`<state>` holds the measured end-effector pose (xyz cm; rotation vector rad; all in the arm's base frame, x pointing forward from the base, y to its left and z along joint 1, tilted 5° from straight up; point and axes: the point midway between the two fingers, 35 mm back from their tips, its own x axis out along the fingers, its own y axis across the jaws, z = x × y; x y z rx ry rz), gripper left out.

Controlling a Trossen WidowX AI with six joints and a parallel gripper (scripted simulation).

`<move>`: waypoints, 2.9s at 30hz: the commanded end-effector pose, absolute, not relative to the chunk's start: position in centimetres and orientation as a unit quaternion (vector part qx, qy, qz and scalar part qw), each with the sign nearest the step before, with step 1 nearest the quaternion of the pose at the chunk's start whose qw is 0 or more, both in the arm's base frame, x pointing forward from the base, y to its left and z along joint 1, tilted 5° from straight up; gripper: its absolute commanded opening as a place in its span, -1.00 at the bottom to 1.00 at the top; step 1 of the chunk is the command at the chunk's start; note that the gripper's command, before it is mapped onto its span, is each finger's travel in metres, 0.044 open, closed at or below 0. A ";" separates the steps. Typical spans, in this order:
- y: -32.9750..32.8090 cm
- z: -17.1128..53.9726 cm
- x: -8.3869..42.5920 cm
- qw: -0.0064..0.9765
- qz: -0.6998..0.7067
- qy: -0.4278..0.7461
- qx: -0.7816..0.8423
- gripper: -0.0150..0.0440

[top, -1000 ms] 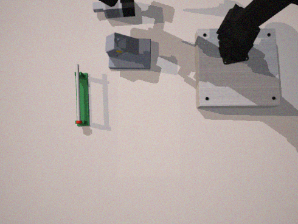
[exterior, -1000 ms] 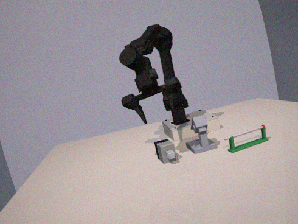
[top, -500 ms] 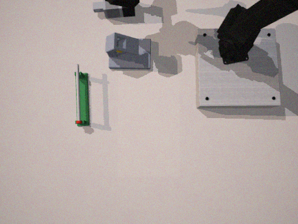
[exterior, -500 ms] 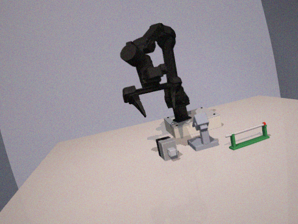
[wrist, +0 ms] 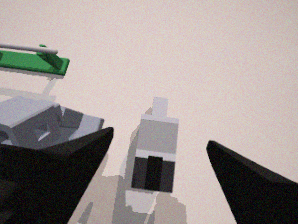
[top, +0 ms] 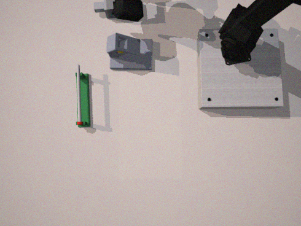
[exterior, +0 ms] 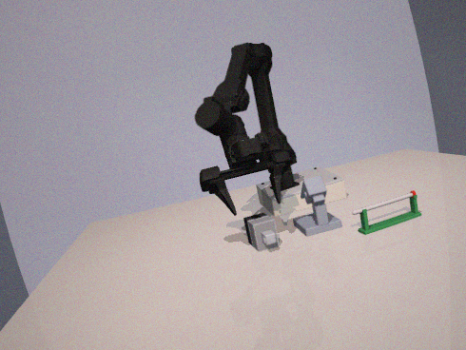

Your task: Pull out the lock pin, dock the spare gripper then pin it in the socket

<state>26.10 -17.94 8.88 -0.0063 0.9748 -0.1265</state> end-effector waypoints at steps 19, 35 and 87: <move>-18.3 5.3 26.6 0.883 -0.060 0.466 -0.005 1.00; -18.3 2.8 26.7 0.883 -0.060 0.466 -0.005 1.00; -17.6 13.9 25.9 0.883 -0.060 0.466 -0.005 -0.49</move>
